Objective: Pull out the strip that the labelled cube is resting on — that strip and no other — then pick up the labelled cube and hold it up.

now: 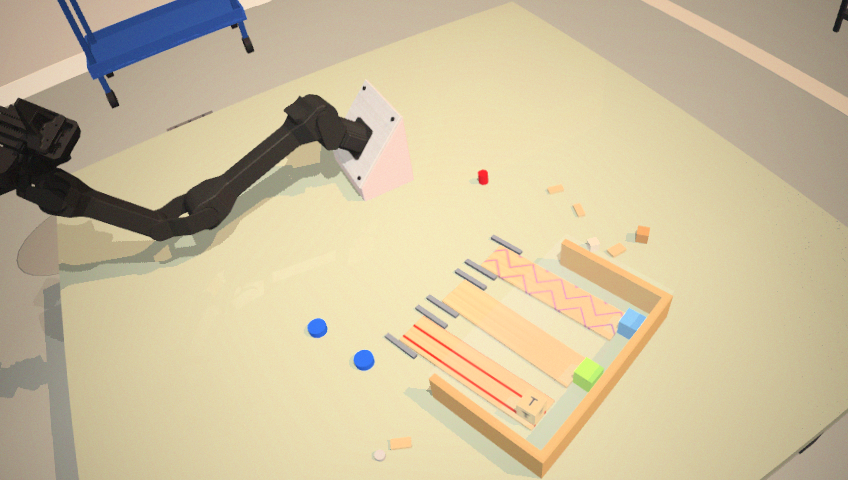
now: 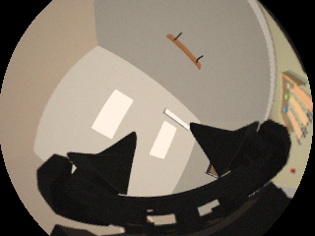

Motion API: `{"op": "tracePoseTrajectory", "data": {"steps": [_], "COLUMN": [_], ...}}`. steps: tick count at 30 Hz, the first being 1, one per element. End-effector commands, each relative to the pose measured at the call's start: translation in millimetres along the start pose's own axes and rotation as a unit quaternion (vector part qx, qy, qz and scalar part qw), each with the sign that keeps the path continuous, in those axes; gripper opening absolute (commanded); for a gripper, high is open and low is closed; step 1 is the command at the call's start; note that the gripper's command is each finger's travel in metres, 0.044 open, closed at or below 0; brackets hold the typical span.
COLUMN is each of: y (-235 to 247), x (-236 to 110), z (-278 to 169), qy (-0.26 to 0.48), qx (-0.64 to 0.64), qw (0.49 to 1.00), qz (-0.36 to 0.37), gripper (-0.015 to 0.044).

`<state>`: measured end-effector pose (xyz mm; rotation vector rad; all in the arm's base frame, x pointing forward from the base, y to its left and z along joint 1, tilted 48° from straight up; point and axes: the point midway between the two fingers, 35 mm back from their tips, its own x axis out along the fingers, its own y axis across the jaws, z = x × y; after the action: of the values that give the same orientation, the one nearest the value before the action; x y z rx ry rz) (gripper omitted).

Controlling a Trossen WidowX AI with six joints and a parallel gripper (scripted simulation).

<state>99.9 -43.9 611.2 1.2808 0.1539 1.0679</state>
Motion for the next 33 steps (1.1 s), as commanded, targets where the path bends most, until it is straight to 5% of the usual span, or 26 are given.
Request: {"op": "tracePoseTrajectory", "data": {"steps": [1,10,20,33], "y": [-0.1,-31.8,-144.2,-340.2], "x": [1.9,78.0,154.4,167.5], "z": [-2.3,-90.3,-167.7,-192.6], "qy": [0.0,-0.01,0.003,0.064], "qx": [-0.004,-0.18,-0.375,-0.544], "qw": [1.0,0.977,0.885,0.696], "qz": [-0.003,-0.117,-0.275,-0.464], "gripper": [0.04,0.04,0.04,0.04]}}
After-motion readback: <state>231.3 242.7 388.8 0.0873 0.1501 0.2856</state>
